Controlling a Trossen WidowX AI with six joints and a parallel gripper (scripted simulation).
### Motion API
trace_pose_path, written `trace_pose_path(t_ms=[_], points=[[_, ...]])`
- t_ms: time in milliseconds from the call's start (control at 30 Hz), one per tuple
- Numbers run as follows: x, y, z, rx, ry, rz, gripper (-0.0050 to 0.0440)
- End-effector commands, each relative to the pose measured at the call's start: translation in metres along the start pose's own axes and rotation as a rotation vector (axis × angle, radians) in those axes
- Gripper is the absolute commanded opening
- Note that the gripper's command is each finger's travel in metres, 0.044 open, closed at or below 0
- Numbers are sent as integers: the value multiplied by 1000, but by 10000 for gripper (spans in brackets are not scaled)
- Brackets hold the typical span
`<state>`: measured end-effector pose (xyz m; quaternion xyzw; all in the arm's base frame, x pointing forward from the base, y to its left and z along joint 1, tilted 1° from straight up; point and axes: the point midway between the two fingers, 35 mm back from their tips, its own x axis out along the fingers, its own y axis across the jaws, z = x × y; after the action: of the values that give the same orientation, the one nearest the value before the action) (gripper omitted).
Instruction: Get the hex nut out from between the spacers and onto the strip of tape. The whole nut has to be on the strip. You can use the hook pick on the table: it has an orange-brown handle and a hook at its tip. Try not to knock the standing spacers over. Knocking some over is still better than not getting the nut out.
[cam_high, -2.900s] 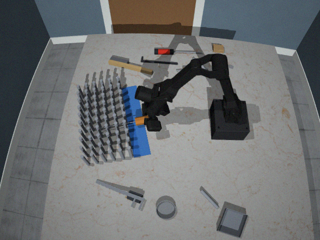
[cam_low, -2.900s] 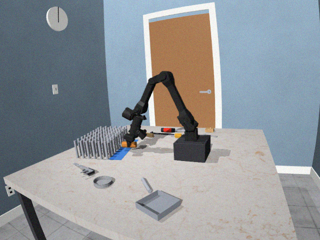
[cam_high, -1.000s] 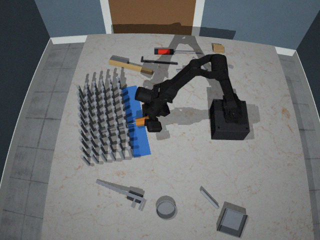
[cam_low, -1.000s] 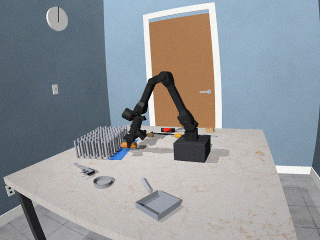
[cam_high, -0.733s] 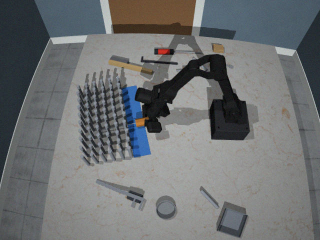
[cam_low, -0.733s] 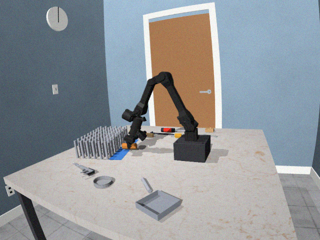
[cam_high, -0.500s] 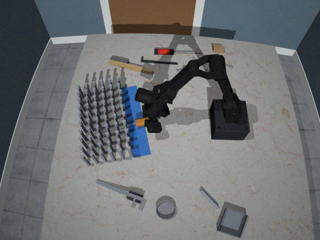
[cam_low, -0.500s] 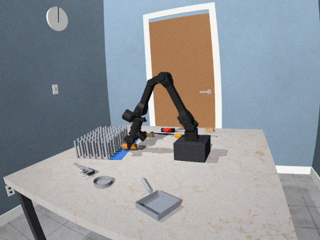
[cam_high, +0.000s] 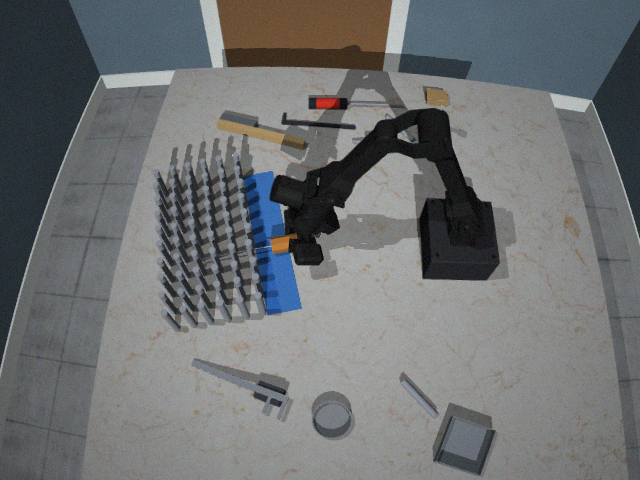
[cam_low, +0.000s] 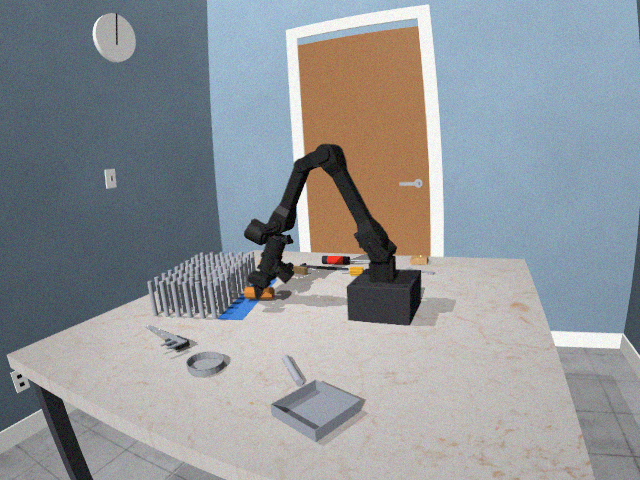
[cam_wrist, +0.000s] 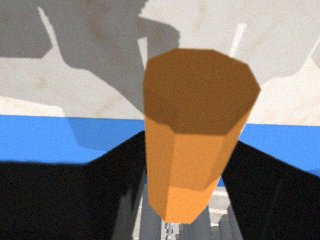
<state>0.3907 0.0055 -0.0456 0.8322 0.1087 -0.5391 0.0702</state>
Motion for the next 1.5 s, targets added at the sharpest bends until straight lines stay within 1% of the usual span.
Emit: trace_pose_path(t_ms=[0, 333, 633, 900, 1200, 1467], points=[[-8, -4, -14, -19, 42, 2, -50], [-7, 4, -13, -1, 41, 11, -50], [-6, -4, -12, -20, 37, 0, -50], [-6, 3, -11, 0, 36, 10, -50], [-6, -5, -11, -20, 36, 0, -50], [-5, 3, -11, 0, 34, 9, -50]])
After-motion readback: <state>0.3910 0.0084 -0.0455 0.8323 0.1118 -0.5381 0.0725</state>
